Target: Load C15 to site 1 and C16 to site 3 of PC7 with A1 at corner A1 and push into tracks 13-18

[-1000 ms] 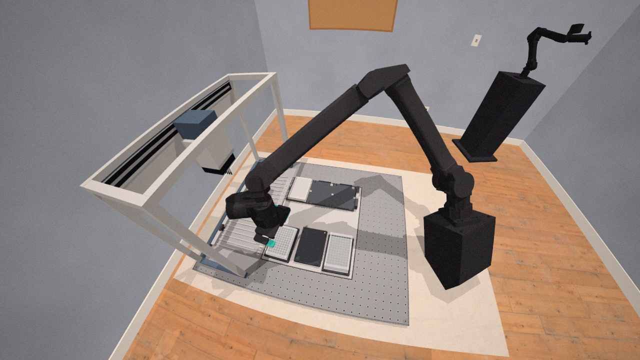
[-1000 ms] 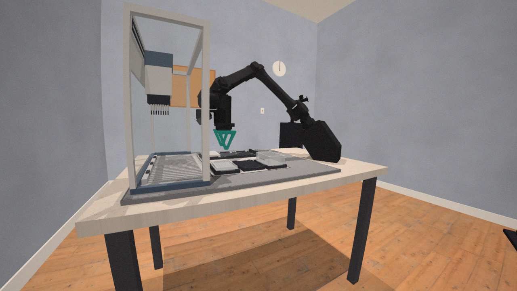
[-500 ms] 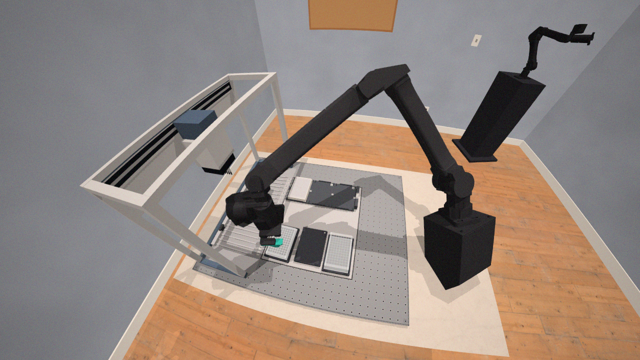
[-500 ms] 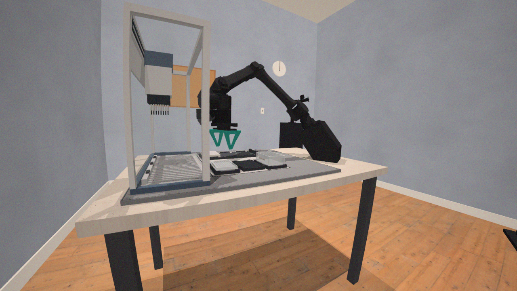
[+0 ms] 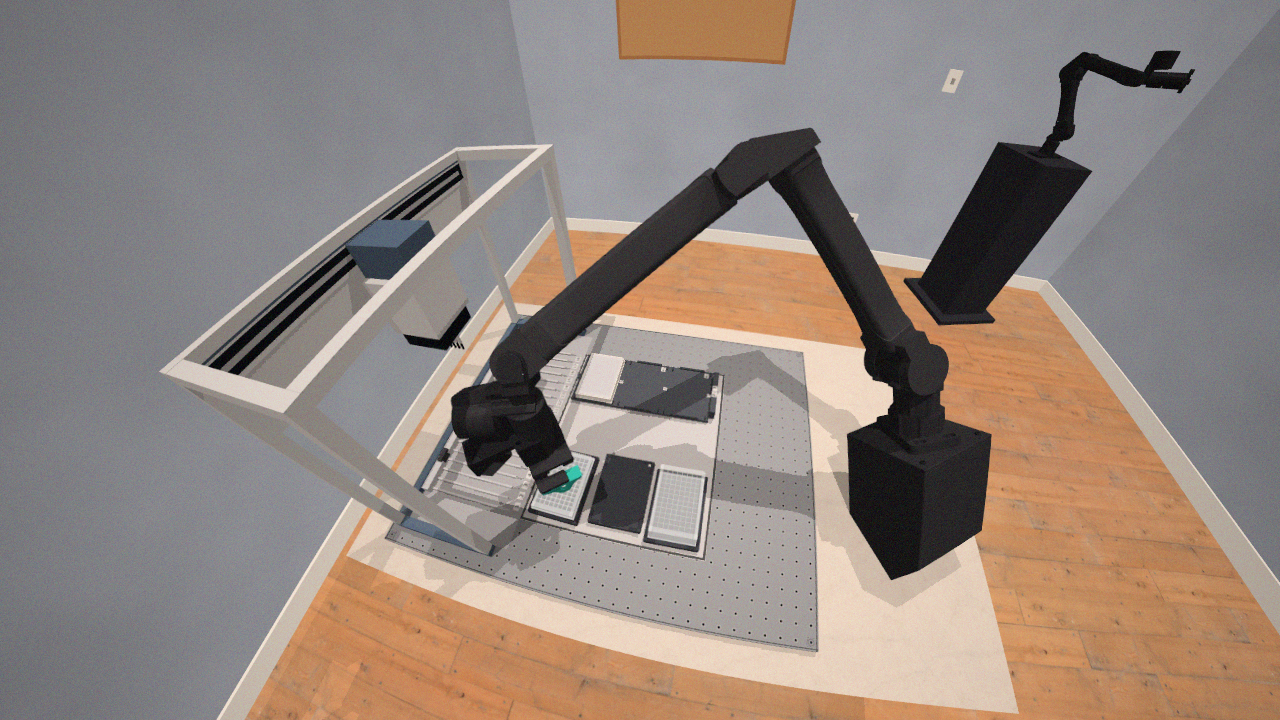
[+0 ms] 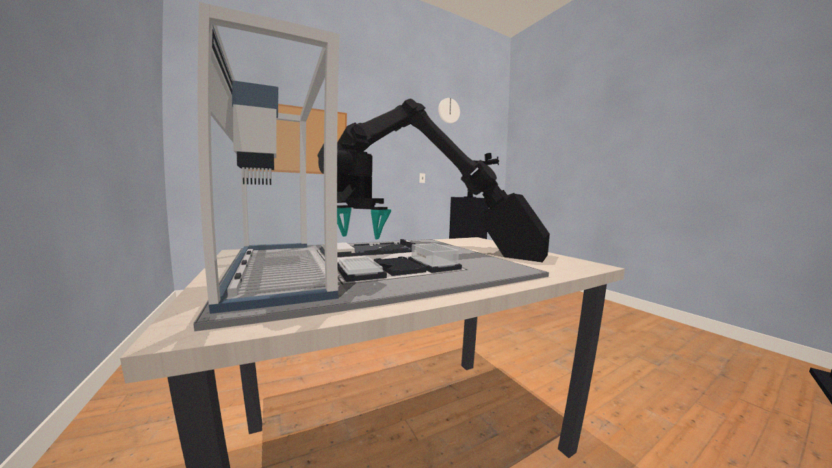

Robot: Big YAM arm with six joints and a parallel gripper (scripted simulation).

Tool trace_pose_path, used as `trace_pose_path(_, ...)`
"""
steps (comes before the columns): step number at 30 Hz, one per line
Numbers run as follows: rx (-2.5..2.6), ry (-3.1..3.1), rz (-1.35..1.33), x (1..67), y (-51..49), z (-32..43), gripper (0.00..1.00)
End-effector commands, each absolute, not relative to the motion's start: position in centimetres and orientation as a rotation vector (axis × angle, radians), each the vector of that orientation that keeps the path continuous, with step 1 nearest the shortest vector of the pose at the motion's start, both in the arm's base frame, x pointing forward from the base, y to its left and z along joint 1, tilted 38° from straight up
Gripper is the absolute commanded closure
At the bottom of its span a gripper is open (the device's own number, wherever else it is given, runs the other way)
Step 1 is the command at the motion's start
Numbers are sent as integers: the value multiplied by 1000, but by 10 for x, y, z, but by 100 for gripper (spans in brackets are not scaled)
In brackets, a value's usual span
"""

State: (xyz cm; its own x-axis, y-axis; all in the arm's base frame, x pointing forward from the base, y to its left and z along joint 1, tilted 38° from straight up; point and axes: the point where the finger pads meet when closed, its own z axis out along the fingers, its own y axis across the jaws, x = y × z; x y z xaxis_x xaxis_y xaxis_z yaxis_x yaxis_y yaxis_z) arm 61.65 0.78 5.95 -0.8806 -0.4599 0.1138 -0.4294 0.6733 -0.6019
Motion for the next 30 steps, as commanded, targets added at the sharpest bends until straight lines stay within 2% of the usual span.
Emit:
trace_pose_path(1, -990, 2742, -1017, 630, 18, 97, 0)
trace_pose_path(21, -1874, 2481, -1060, 629, 18, 96, 0)
trace_pose_path(26, -1956, 2443, -1060, 629, 18, 96, 0)
trace_pose_path(30, -1991, 2494, -1033, 622, -3, 51, 0)
